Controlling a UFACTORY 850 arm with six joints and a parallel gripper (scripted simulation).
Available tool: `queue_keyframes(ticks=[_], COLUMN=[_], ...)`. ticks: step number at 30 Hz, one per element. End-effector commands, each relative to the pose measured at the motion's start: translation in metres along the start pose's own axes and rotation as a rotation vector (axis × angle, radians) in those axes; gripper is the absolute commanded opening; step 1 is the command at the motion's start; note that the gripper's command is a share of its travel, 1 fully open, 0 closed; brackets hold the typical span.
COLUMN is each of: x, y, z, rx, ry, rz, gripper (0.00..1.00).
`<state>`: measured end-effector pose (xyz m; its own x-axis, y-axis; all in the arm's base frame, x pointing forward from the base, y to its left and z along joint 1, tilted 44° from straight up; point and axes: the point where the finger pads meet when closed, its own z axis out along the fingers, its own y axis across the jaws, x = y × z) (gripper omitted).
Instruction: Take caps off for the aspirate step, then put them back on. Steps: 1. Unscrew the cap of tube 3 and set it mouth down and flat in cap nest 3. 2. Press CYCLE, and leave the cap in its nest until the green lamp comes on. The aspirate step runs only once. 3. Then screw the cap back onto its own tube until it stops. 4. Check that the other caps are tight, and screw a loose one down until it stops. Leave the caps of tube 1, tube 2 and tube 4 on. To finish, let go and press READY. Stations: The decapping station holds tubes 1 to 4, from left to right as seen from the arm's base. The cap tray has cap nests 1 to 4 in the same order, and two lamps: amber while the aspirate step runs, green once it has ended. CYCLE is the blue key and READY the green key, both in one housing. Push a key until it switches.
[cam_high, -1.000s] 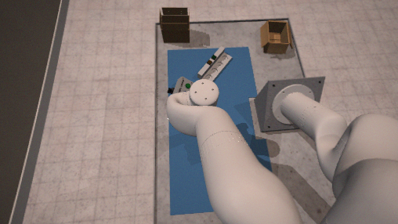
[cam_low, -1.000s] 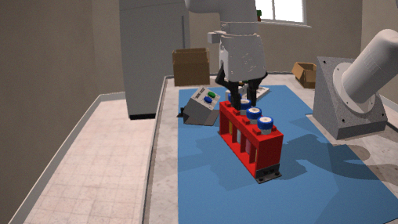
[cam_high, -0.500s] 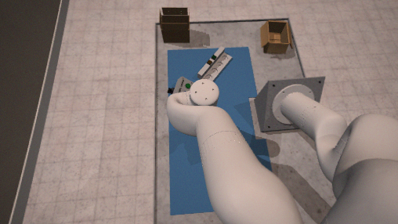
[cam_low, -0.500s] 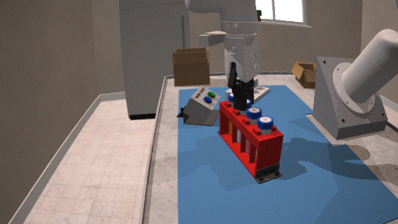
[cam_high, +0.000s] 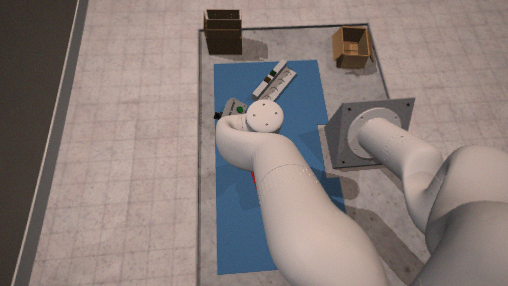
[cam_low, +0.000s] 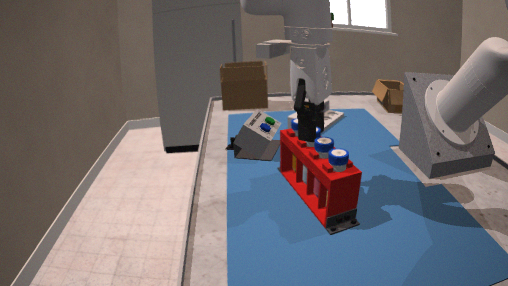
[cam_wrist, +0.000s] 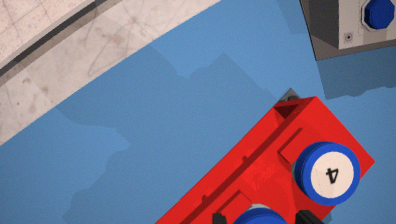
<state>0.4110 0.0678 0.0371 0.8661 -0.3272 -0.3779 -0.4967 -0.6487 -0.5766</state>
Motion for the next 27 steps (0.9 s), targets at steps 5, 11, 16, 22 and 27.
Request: queue_keyframes(ticks=[5, 11, 16, 22, 27], x=[0.0008, 0.0008, 0.0008, 0.0008, 0.0008], y=[-0.0003, -0.0003, -0.0003, -0.0003, -0.0003], z=[-0.0006, -0.0006, -0.0006, -0.0006, -0.0006], rx=[0.001, 0.001, 0.001, 0.002, 0.002], ry=[0.002, 0.002, 0.002, 0.001, 0.001], rz=[0.249, 0.416, 0.666, 0.916, 1.083], gripper=[0.46, 0.46, 0.46, 0.46, 0.46])
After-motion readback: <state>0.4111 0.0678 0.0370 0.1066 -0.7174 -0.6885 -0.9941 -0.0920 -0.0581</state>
